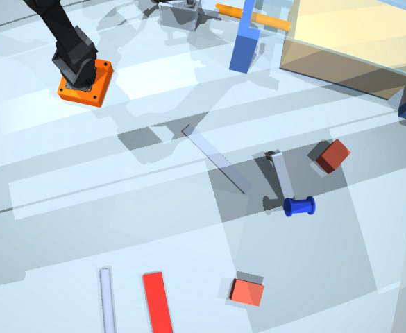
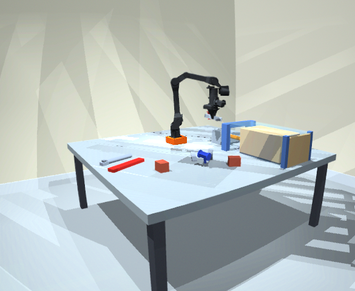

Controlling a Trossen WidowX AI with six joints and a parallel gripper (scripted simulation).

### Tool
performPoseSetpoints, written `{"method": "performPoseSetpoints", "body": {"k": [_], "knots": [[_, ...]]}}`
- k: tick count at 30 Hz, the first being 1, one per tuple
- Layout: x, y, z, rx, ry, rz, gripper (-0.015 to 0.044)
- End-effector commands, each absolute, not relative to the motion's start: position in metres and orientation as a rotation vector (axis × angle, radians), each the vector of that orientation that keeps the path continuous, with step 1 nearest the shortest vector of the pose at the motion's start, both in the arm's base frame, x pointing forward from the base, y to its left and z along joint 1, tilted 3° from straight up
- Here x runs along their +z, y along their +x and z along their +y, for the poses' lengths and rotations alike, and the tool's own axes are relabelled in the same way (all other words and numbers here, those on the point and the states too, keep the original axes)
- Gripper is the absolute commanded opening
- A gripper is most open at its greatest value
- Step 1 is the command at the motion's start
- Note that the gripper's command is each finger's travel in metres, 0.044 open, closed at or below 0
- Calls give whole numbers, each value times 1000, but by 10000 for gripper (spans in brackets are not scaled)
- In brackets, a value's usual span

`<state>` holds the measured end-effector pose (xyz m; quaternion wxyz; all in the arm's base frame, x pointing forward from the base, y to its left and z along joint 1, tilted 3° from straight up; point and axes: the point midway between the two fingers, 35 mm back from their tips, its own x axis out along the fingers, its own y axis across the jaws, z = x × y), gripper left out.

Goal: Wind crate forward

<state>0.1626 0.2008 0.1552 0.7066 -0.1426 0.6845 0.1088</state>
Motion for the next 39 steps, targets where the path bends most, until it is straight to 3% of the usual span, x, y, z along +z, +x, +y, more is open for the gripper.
{"method": "performPoseSetpoints", "body": {"k": [1, 39], "knots": [[157, 157, 202, 252, -315, 1520, 0], [155, 163, 201, 724, 159, 1586, 0]]}}
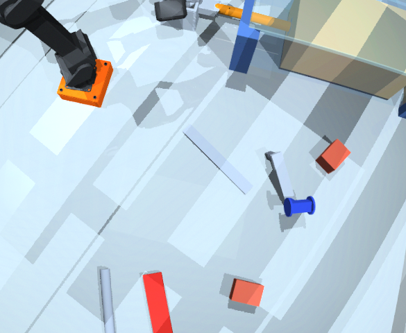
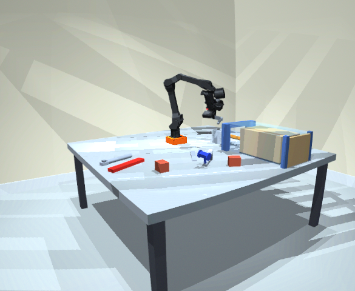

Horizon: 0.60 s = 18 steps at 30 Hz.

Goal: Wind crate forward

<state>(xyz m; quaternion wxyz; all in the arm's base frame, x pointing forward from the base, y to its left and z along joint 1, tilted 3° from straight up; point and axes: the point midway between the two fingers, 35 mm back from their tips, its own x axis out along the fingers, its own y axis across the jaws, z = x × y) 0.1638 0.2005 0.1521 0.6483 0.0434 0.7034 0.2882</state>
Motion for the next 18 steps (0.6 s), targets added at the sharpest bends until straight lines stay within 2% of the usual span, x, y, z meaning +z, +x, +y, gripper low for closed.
{"method": "performPoseSetpoints", "body": {"k": [1, 18], "knots": [[155, 163, 200, 734, 169, 1586, 0], [155, 163, 200, 938, 384, 1581, 0]]}}
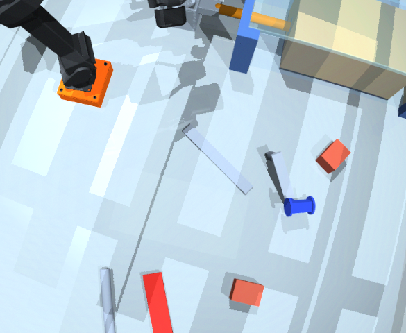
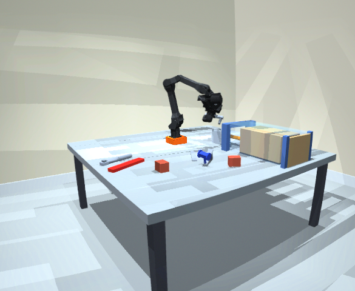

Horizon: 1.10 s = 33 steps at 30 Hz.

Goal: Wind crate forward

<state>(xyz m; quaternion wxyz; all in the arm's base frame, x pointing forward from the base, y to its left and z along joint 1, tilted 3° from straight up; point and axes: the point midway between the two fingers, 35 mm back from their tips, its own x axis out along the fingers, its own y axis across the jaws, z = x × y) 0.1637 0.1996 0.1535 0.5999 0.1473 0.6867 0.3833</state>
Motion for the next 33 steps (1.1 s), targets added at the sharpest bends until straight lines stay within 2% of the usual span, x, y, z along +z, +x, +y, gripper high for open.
{"method": "performPoseSetpoints", "body": {"k": [1, 33], "knots": [[155, 163, 200, 949, 396, 1581, 0], [154, 163, 200, 1354, 850, 1500, 0]]}}
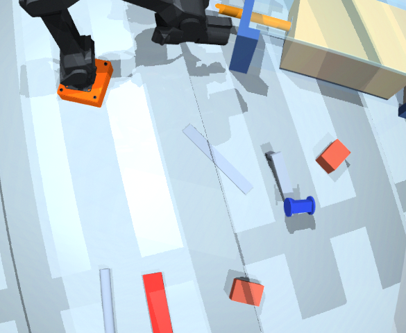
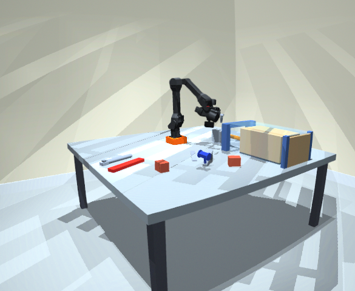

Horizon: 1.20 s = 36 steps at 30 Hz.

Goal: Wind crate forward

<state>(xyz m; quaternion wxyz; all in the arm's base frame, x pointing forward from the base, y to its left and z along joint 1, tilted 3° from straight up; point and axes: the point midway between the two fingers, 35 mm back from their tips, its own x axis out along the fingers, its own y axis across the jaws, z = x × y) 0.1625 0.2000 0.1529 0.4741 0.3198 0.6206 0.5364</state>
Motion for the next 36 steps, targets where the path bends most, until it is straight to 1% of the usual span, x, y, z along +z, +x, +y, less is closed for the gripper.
{"method": "performPoseSetpoints", "body": {"k": [1, 16, 36], "knots": [[153, 163, 200, 1365, 862, 1498, 0], [152, 163, 200, 1440, 933, 1467, 0], [121, 156, 202, 1442, 947, 1468, 0]]}}
